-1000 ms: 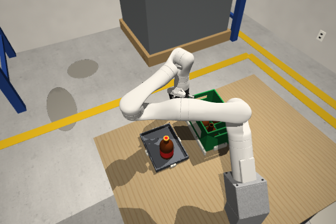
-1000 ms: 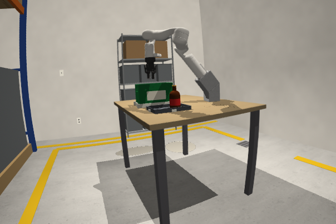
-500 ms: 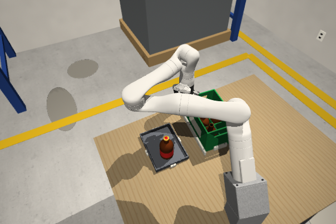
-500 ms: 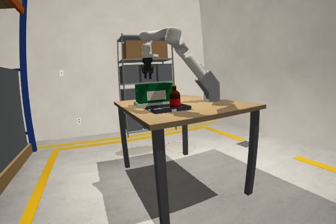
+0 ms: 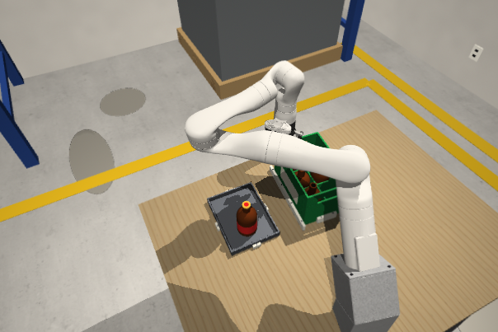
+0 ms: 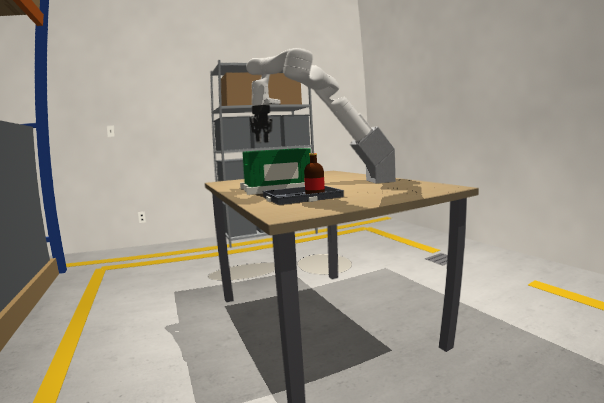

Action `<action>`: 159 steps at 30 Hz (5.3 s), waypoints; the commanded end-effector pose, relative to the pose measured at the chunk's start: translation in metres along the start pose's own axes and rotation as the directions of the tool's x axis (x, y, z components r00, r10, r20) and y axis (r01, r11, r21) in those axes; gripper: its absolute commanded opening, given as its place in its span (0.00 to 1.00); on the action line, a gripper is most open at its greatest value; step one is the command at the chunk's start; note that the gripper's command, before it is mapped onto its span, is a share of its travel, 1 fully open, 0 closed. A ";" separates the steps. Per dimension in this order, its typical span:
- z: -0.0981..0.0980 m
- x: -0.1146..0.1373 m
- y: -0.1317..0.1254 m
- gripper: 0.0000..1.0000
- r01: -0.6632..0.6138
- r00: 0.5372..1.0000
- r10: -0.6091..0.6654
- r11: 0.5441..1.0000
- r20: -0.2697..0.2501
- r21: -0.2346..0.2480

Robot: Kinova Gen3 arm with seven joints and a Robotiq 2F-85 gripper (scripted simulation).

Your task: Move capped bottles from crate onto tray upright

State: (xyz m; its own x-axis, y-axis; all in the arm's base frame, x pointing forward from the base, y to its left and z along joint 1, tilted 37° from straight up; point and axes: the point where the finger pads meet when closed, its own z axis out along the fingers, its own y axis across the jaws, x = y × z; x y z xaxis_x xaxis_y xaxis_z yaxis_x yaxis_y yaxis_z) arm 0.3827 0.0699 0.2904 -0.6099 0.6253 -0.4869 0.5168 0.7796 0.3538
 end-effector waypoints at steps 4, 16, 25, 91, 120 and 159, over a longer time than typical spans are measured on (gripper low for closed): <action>-0.001 -0.021 -0.011 0.60 -0.004 1.000 0.004 1.000 0.004 -0.002; -0.001 -0.034 -0.019 0.60 -0.003 1.000 0.003 1.000 0.001 0.000; -0.002 -0.043 -0.022 0.60 -0.006 1.000 0.006 1.000 0.004 -0.002; 0.042 -0.044 -0.024 0.60 -0.008 1.000 0.008 1.000 0.004 -0.003; 0.064 -0.044 -0.024 0.60 -0.009 1.000 0.009 1.000 0.002 -0.007; 0.066 -0.045 -0.024 0.00 -0.011 1.000 0.011 1.000 0.001 -0.008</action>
State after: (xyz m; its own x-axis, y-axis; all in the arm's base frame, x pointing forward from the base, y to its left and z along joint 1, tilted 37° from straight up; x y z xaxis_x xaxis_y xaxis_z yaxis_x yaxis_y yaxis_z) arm 0.4372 0.0212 0.2508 -0.6037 0.6339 -0.4835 0.5191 0.7728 0.3650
